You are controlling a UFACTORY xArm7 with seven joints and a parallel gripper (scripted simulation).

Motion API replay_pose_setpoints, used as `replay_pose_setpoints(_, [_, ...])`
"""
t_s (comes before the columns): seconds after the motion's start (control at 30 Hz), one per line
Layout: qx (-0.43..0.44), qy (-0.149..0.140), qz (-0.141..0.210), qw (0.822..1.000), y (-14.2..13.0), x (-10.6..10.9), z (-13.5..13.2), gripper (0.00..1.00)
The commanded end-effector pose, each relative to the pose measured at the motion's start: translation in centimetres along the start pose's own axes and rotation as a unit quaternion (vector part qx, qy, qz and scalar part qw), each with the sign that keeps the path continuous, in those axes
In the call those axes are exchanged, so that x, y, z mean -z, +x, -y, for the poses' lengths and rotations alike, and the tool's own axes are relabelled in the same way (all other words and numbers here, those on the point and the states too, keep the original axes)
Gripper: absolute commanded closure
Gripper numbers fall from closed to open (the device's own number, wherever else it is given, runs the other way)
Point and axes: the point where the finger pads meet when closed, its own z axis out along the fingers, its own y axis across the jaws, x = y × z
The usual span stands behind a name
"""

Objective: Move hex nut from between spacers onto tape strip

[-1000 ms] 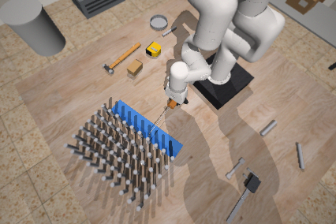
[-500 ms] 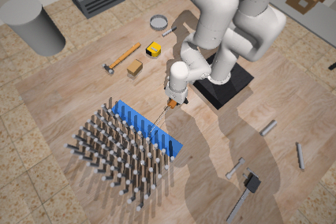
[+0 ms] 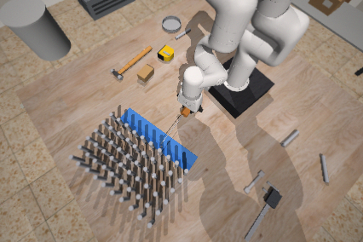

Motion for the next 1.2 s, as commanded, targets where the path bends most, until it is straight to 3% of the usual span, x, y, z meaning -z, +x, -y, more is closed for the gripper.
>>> replay_pose_setpoints(0.0, [0.000, 0.001, 0.001, 1.000, -0.1, 0.1, 0.5, 1.00])
replay_pose_setpoints(1.17, [0.000, 0.001, 0.001, 1.000, -0.1, 0.0, 5.3, 1.00])
